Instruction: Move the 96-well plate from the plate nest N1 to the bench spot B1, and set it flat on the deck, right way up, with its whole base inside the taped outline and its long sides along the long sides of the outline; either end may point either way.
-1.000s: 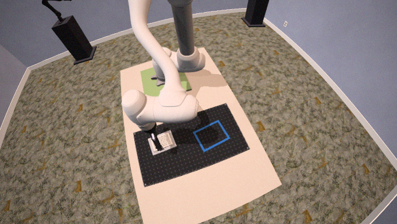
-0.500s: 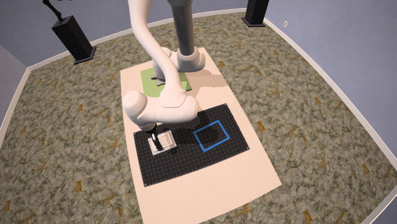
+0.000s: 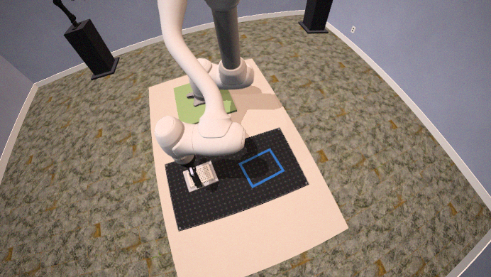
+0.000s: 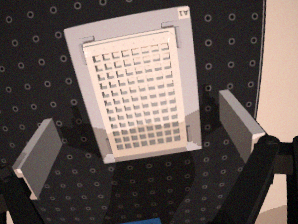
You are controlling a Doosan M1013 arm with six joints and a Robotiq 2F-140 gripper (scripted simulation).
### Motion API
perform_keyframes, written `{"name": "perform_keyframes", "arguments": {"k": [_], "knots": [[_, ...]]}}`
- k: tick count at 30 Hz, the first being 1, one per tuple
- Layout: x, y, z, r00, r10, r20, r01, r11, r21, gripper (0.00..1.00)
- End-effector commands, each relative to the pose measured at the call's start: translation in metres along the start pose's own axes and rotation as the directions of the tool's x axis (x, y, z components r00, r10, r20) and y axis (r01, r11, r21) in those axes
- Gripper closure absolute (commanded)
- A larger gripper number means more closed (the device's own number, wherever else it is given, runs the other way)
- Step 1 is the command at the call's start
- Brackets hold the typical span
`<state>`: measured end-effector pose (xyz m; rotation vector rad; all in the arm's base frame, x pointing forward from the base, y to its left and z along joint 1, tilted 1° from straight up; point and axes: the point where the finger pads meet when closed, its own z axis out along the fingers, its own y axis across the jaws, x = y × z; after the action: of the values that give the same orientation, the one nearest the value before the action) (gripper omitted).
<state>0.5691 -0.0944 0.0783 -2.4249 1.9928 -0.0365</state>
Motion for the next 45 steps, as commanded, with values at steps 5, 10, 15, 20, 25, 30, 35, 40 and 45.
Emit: {"name": "perform_keyframes", "arguments": {"k": [5,10,15,20,25,30,35,40,45], "knots": [[-0.003,0.003,0.018,1.000,-0.006,-0.001,0.006,1.000,-0.005,0.00],[-0.003,0.003,0.026,1.000,-0.006,-0.001,0.006,1.000,-0.005,0.00],[-0.003,0.003,0.031,1.000,-0.006,-0.001,0.006,1.000,-0.005,0.00],[-0.003,0.003,0.036,1.000,-0.006,-0.001,0.006,1.000,-0.005,0.00],[-0.003,0.003,0.036,1.000,-0.006,-0.001,0.006,1.000,-0.005,0.00],[-0.003,0.003,0.036,1.000,-0.006,-0.001,0.006,1.000,-0.005,0.00],[-0.003,0.003,0.036,1.000,-0.006,-0.001,0.006,1.000,-0.005,0.00],[-0.003,0.003,0.036,1.000,-0.006,-0.001,0.006,1.000,-0.005,0.00],[-0.003,0.003,0.036,1.000,-0.006,-0.001,0.006,1.000,-0.005,0.00]]}}
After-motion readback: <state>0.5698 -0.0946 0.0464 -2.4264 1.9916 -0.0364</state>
